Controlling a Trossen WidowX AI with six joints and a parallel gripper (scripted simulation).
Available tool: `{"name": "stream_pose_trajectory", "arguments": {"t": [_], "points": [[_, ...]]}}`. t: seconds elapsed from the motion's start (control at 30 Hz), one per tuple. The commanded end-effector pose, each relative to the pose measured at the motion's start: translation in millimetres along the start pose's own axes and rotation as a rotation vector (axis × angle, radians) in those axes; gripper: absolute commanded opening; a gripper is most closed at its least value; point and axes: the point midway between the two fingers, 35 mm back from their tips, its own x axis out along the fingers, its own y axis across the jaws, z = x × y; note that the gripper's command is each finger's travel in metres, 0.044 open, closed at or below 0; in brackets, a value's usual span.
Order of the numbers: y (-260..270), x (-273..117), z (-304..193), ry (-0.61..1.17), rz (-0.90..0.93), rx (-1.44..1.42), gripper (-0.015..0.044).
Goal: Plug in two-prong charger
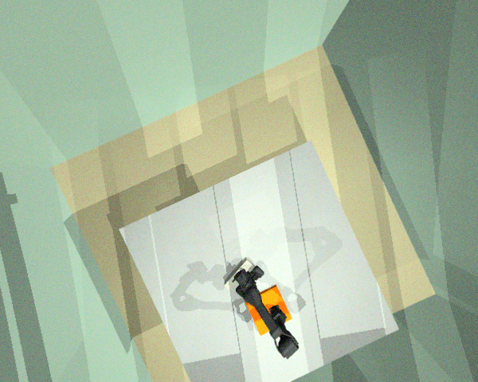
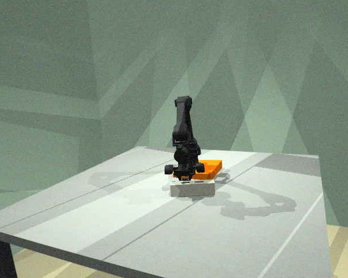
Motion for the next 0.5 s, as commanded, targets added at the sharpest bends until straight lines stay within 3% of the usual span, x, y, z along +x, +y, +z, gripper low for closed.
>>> {"name": "stream_pose_trajectory", "arguments": {"t": [0.0, 0.47], "points": [[0.3, -0.7, 1.4, -0.001, 0.003, 0.005, 0.0000], [0.3, -1.1, 4.2, -0.001, 0.003, 0.005, 0.0000]]}}
